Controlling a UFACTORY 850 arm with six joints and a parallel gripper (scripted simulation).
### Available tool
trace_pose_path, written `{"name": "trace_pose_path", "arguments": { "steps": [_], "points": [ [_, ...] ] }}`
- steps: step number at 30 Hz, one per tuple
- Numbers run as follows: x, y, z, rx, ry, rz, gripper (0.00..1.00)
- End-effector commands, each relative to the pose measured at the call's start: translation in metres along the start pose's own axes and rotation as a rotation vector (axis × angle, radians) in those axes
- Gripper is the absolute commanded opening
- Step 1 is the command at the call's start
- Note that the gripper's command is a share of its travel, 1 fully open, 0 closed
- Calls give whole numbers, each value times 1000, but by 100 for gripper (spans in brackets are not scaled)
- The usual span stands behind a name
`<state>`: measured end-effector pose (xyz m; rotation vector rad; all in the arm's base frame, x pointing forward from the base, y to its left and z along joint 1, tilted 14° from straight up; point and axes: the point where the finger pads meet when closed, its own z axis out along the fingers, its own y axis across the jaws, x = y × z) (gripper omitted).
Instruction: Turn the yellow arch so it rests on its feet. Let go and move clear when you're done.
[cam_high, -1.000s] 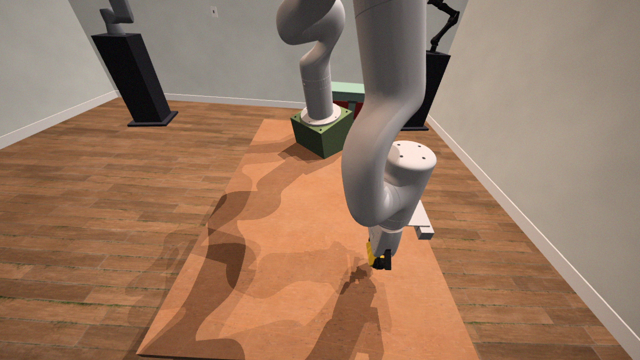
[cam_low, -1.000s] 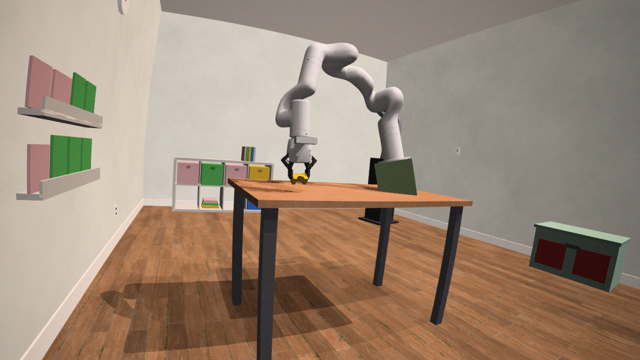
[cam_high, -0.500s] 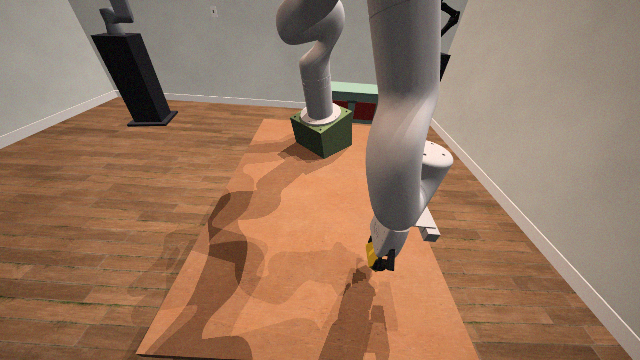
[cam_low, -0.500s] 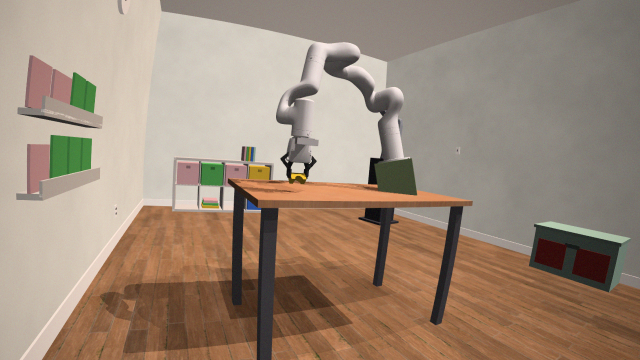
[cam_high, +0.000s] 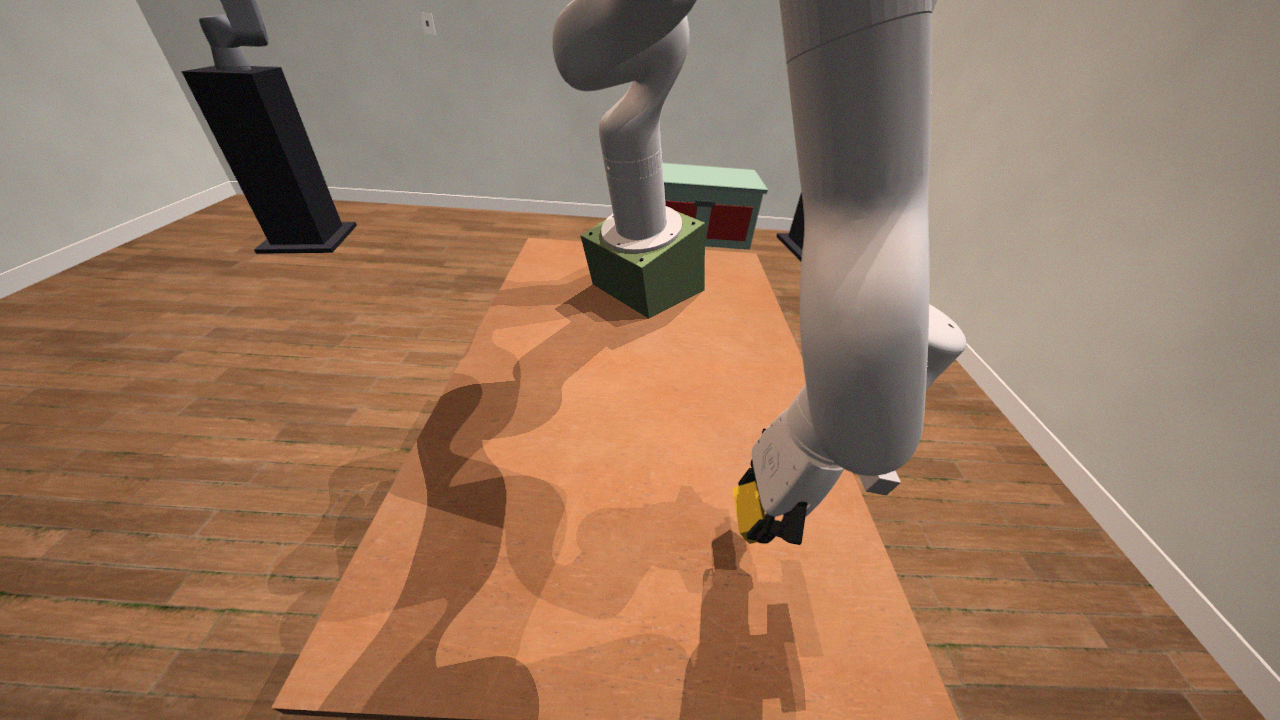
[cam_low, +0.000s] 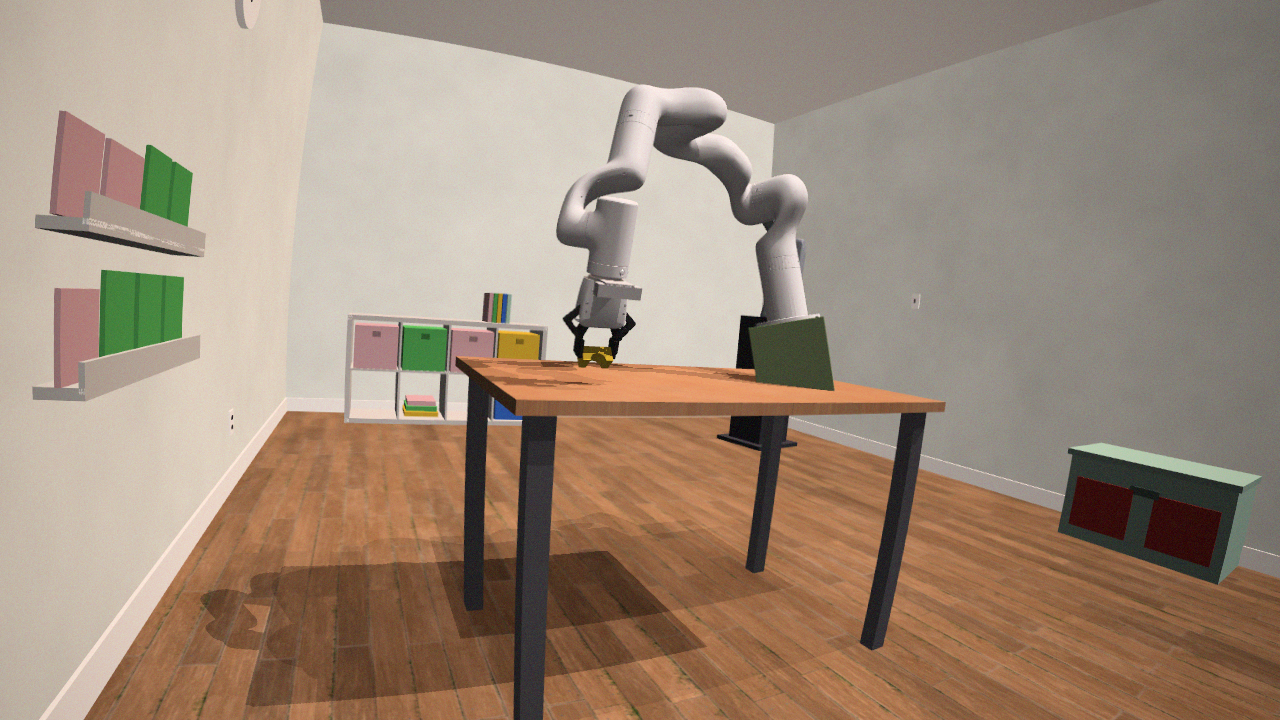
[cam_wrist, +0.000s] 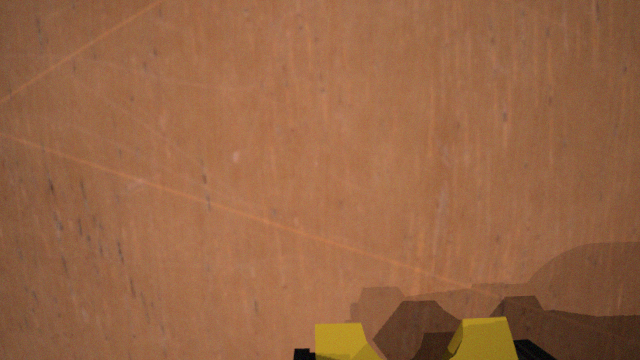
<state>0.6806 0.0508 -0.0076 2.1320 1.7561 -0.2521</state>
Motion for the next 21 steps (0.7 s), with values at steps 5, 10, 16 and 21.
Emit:
{"name": "trace_pose_path", "arguments": {
  "steps": [5, 10, 16, 21],
  "points": [
    [1, 1, -1, -13, -94, 8, 72],
    [1, 1, -1, -13, -94, 8, 72],
    [2, 2, 1, -9, -157, 6, 72],
    [4, 2, 1, -9, -317, 8, 72]
  ]
}}
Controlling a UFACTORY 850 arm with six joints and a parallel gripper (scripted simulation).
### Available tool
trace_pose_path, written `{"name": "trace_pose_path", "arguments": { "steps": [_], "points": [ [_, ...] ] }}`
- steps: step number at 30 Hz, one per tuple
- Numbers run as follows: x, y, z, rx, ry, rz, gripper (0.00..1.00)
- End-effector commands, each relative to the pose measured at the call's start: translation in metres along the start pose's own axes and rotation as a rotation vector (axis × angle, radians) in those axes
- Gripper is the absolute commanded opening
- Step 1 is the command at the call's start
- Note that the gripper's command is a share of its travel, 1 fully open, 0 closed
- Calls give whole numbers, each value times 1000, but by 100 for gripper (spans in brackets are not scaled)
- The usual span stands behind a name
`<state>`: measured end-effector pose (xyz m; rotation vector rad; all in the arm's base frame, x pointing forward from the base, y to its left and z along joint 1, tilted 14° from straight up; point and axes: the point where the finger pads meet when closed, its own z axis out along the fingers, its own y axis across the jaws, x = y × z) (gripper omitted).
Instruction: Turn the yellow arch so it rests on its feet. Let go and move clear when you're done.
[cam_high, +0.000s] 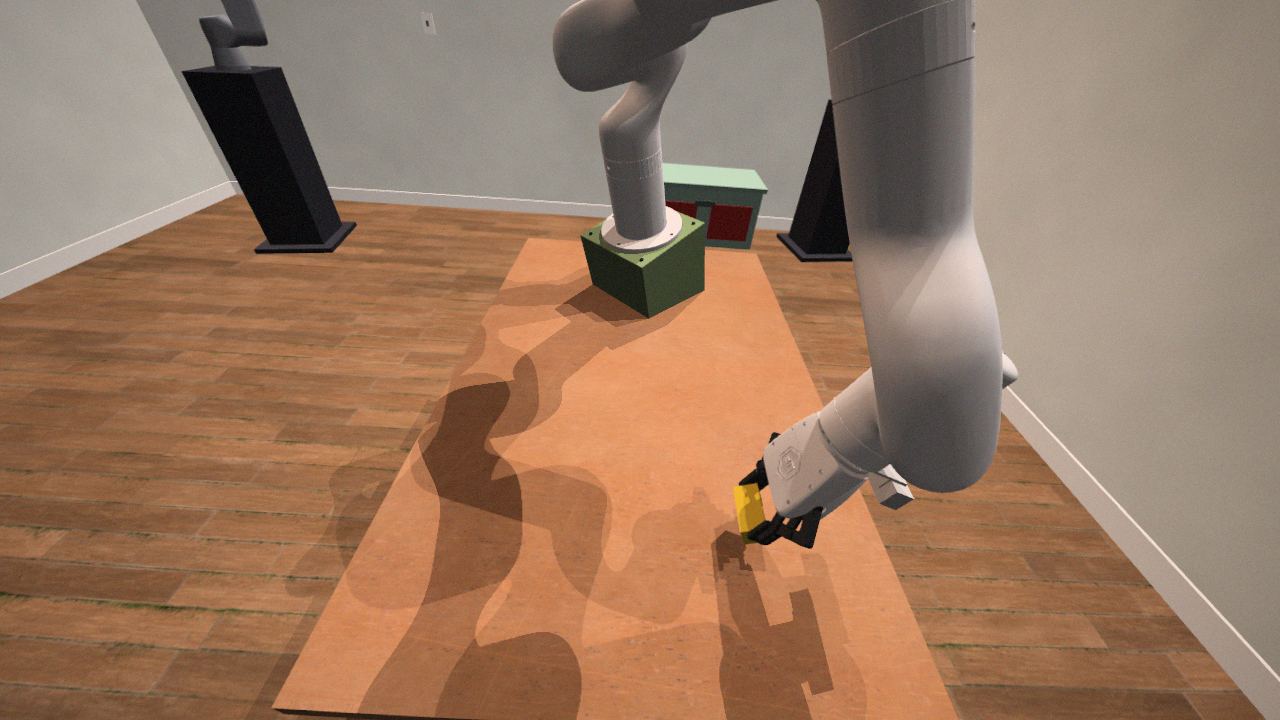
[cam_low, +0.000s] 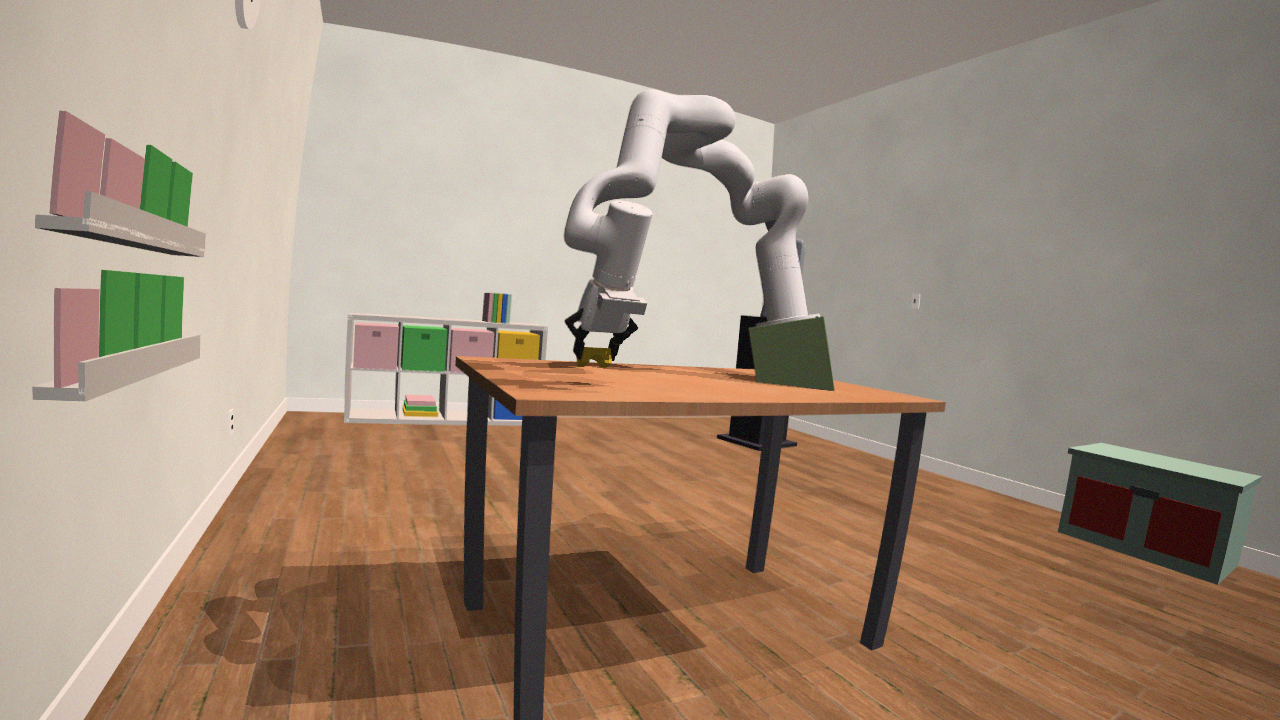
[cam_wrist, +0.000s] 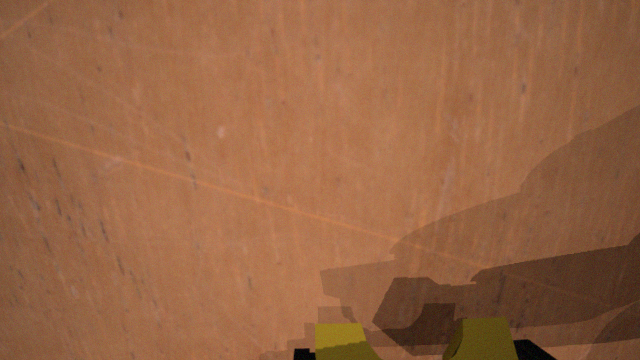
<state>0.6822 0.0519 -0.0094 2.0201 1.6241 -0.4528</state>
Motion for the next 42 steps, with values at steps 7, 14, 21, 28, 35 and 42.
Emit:
{"name": "trace_pose_path", "arguments": {
  "steps": [7, 14, 21, 28, 35, 42],
  "points": [
    [3, 0, -2, -2, -140, 3, 72],
    [3, 1, -2, -2, -147, 3, 72],
    [5, 1, -1, -2, -312, 3, 72],
    [6, 0, -1, -2, -332, 3, 72],
    [6, 0, -1, -2, -332, 3, 72],
    [7, 0, 3, -2, -332, 3, 72]
  ]
}}
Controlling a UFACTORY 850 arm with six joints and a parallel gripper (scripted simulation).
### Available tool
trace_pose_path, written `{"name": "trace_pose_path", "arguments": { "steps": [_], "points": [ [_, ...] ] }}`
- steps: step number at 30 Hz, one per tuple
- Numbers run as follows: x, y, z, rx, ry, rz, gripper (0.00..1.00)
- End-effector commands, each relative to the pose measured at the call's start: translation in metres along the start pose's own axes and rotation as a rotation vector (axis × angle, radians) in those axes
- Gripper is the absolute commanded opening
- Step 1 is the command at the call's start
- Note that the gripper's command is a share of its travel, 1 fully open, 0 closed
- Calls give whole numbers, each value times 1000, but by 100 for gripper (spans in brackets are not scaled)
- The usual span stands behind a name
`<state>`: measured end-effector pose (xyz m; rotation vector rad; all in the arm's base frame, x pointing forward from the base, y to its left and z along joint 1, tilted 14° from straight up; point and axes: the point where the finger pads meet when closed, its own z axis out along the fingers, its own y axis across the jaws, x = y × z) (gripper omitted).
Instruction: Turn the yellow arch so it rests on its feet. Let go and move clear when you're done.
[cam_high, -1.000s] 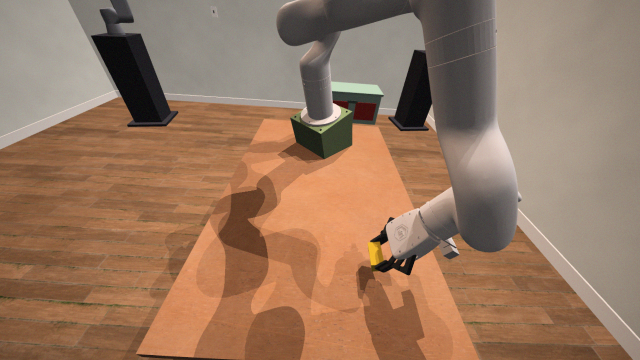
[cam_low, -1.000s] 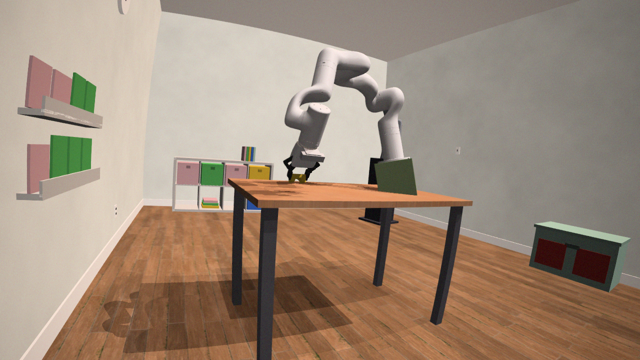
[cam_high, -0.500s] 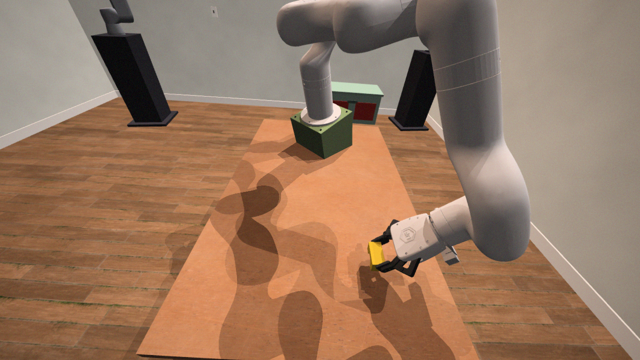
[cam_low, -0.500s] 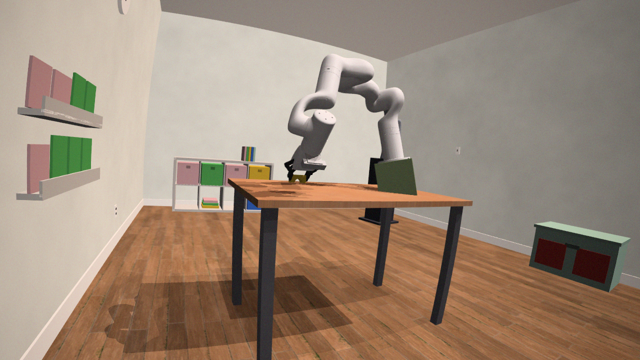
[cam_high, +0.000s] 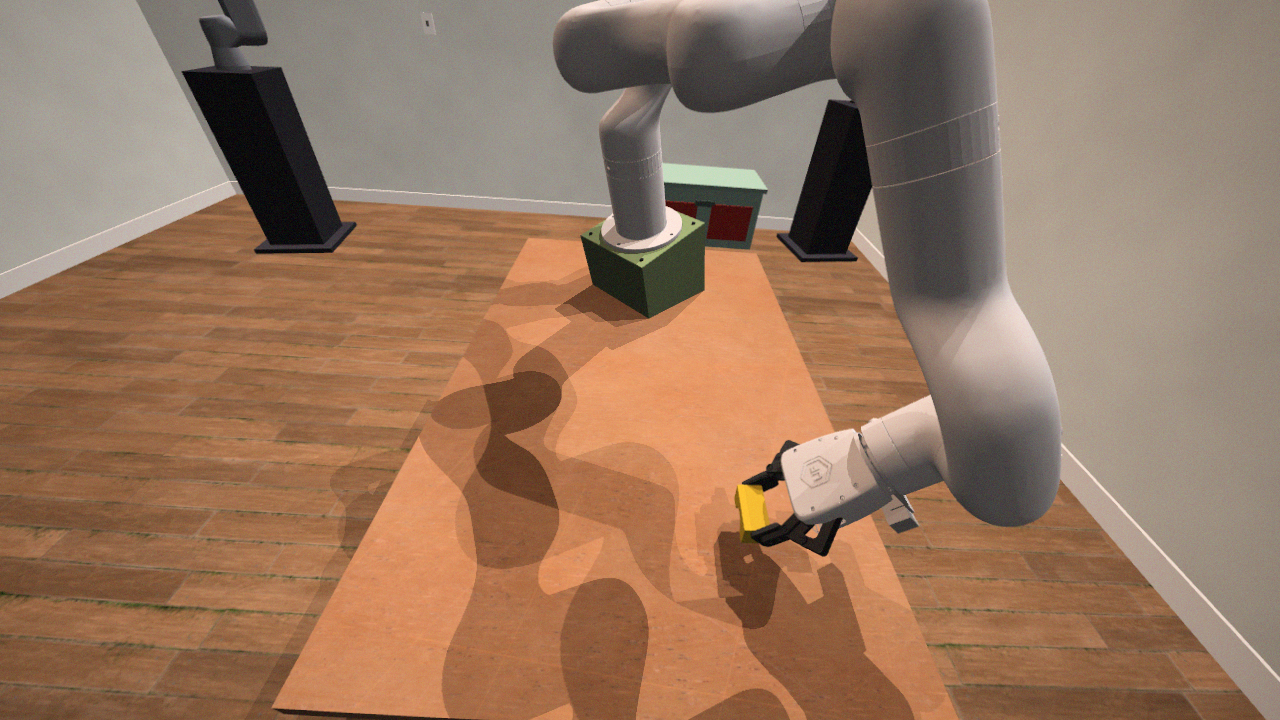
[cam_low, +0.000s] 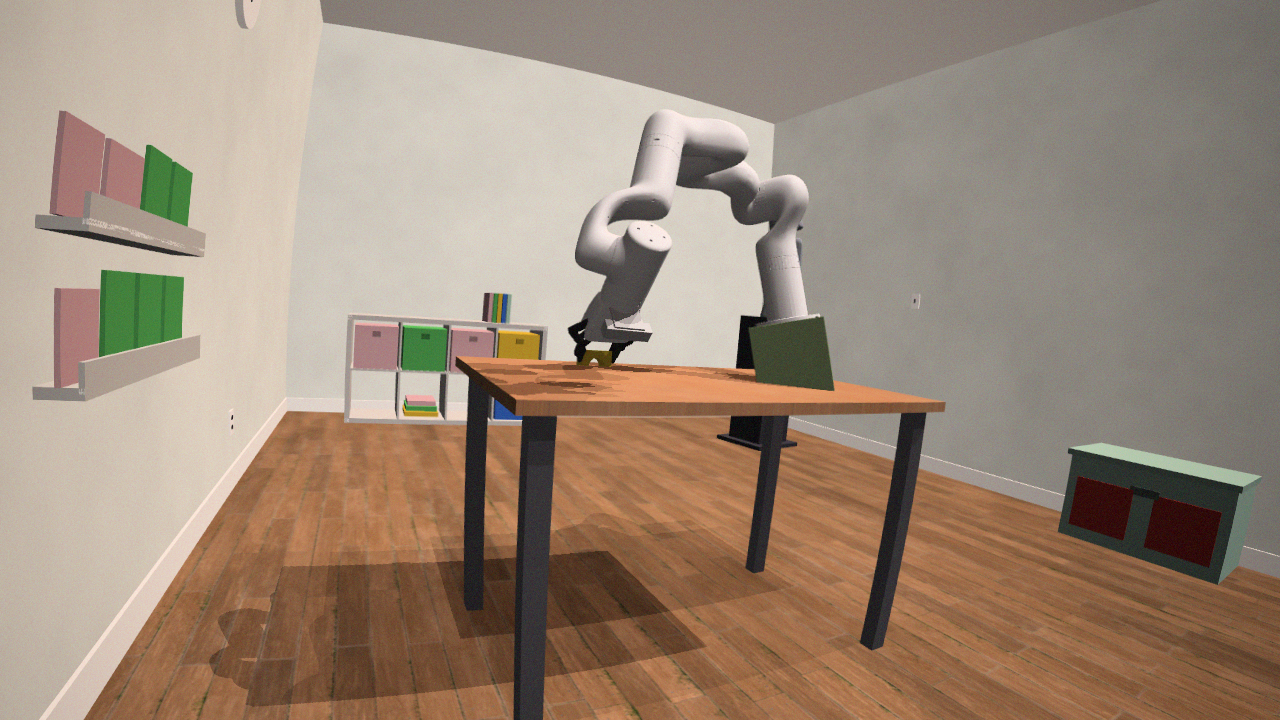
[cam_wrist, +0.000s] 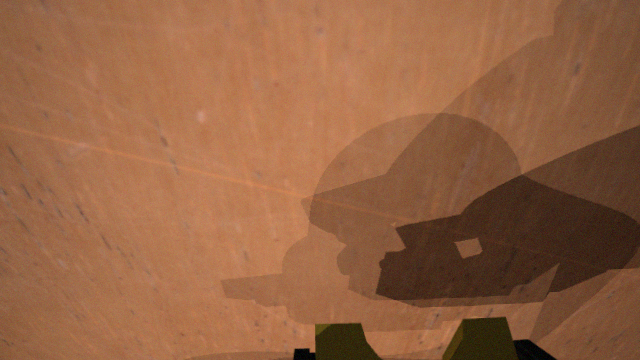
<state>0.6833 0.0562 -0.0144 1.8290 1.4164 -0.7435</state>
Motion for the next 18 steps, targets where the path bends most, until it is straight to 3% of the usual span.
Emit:
{"name": "trace_pose_path", "arguments": {
  "steps": [1, 18],
  "points": [
    [2, 1, 1, -1, 1, 1, 72],
    [19, 1, 20, -1, 1, 1, 72]
  ]
}}
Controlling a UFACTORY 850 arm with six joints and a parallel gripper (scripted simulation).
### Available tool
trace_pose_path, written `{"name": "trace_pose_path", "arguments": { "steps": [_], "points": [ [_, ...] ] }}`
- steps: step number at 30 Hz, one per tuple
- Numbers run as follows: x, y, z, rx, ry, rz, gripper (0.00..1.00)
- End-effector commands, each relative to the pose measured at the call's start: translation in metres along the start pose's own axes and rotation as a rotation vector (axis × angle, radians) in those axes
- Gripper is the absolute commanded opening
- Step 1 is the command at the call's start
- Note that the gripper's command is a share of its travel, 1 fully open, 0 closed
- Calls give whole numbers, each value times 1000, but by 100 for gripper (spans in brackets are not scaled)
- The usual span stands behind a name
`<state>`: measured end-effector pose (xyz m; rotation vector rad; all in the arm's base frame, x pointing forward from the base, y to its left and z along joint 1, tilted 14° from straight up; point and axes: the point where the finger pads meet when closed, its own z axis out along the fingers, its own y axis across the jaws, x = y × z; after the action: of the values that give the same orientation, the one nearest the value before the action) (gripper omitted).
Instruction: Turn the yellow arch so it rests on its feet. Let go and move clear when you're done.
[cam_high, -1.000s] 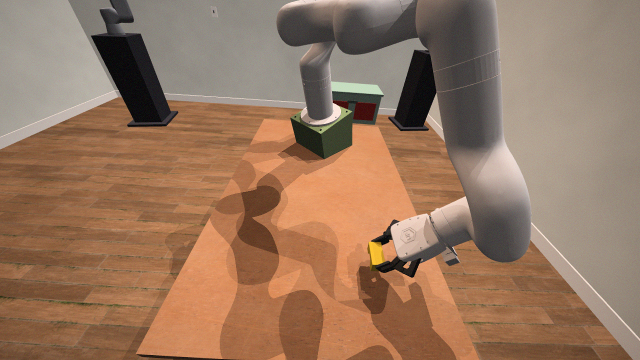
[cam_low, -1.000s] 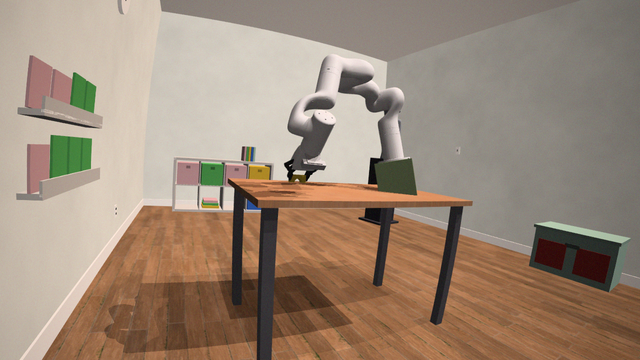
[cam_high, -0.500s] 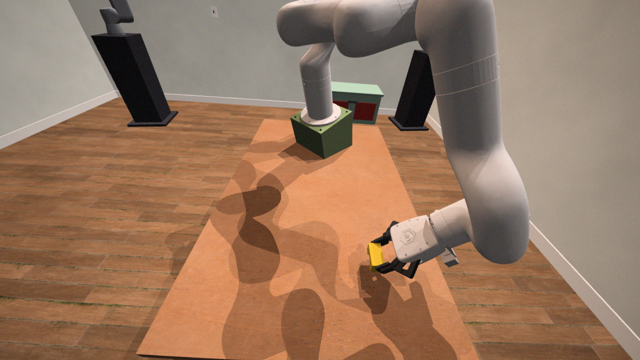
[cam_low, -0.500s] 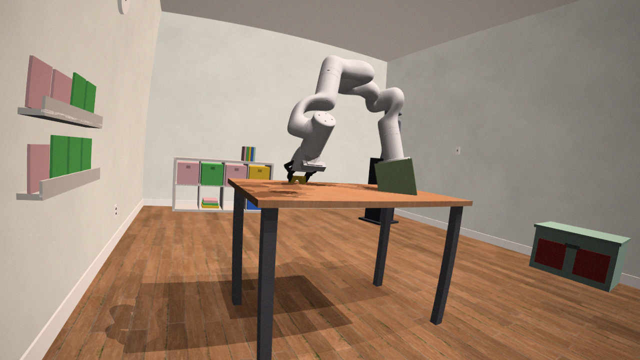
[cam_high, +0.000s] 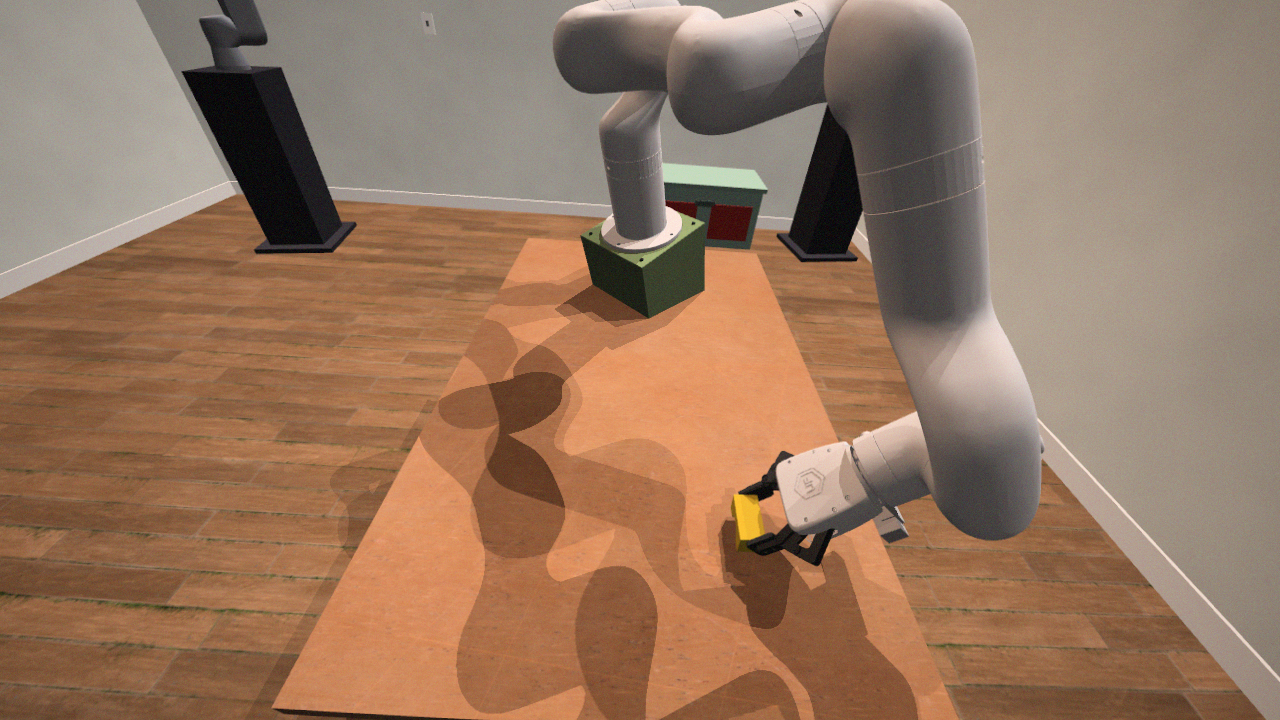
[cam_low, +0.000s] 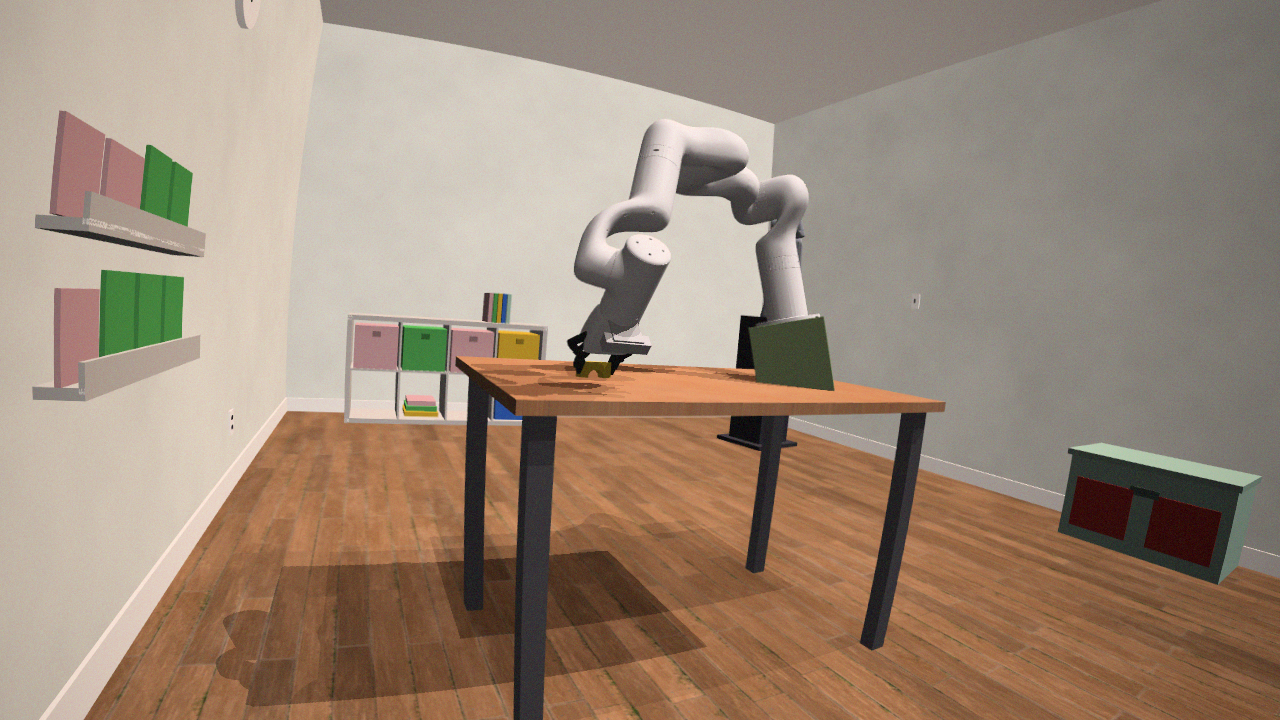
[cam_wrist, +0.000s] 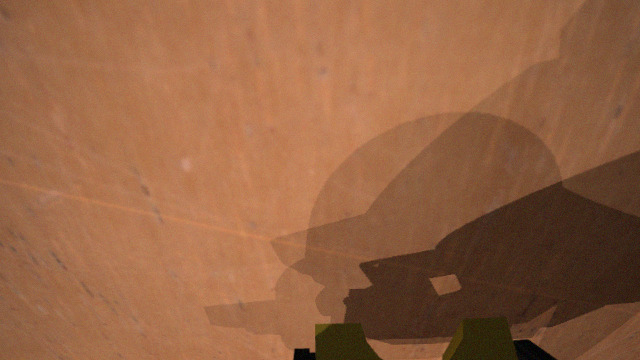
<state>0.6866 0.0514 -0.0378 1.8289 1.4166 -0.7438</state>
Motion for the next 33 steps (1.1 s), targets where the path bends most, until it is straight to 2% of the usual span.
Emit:
{"name": "trace_pose_path", "arguments": {
  "steps": [1, 27, 28, 33],
  "points": [
    [4, 1, 3, -1, 1, 2, 72],
    [9, 1, 9, -1, 1, 2, 72],
    [9, 1, 9, -1, 1, 2, 100],
    [9, 1, 9, -1, 1, 2, 100]
  ]
}}
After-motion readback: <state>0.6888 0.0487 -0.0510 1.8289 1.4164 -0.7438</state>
